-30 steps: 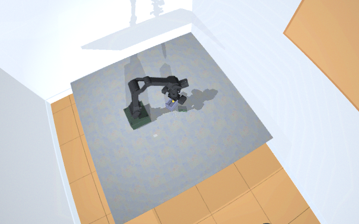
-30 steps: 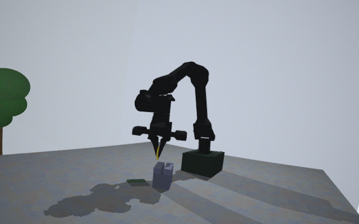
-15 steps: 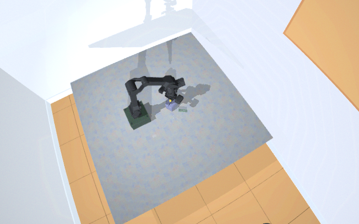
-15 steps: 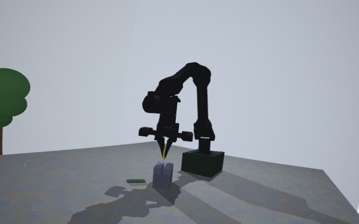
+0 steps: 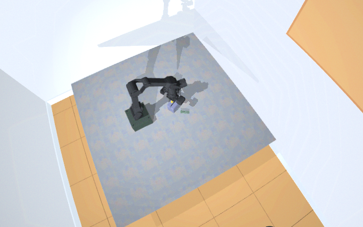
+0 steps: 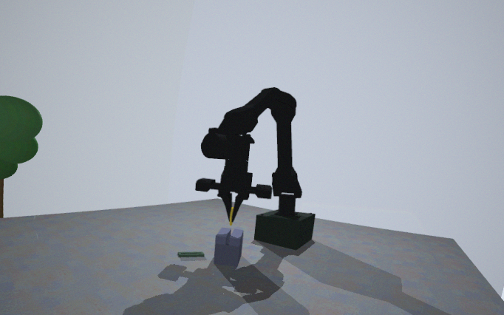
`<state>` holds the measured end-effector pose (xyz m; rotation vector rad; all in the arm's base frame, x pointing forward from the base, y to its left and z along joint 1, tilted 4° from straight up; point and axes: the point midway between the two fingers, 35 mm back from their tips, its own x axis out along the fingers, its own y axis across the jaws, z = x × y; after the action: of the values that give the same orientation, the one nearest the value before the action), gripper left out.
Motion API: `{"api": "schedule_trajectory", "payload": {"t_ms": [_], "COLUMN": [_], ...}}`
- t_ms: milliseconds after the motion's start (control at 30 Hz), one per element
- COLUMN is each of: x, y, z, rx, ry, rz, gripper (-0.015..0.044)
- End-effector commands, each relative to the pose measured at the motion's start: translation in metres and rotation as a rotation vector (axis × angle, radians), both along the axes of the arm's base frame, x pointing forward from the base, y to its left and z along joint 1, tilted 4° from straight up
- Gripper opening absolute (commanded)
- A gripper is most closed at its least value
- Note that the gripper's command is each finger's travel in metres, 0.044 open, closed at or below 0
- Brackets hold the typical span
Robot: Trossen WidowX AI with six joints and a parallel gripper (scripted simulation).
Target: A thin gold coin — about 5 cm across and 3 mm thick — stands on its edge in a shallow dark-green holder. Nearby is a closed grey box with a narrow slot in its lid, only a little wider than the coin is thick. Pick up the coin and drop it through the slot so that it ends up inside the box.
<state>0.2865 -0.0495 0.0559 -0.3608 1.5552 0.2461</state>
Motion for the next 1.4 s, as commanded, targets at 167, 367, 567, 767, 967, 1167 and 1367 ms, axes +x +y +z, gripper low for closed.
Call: {"api": "schedule_trajectory", "payload": {"t_ms": [167,367,567,767,967,1167,1367], "x": [0.000,0.000,-0.002,-0.002,-0.002,-0.001,-0.001], "y": [0.000,0.000,-0.001,-0.001,-0.001,-0.001,-0.002], "z": [0.000,-0.001,-0.005,-0.008,-0.011,-0.015,-0.018], "rx": [0.000,0.000,0.000,0.000,0.000,0.000,0.000], "ry": [0.001,0.001,0.001,0.001,0.001,0.001,0.001], "rz": [-0.001,-0.001,0.000,0.003,0.003,0.003,0.003], "gripper": [0.0000,0.0000,0.0000,0.0000,0.0000,0.0000,0.0000]}}
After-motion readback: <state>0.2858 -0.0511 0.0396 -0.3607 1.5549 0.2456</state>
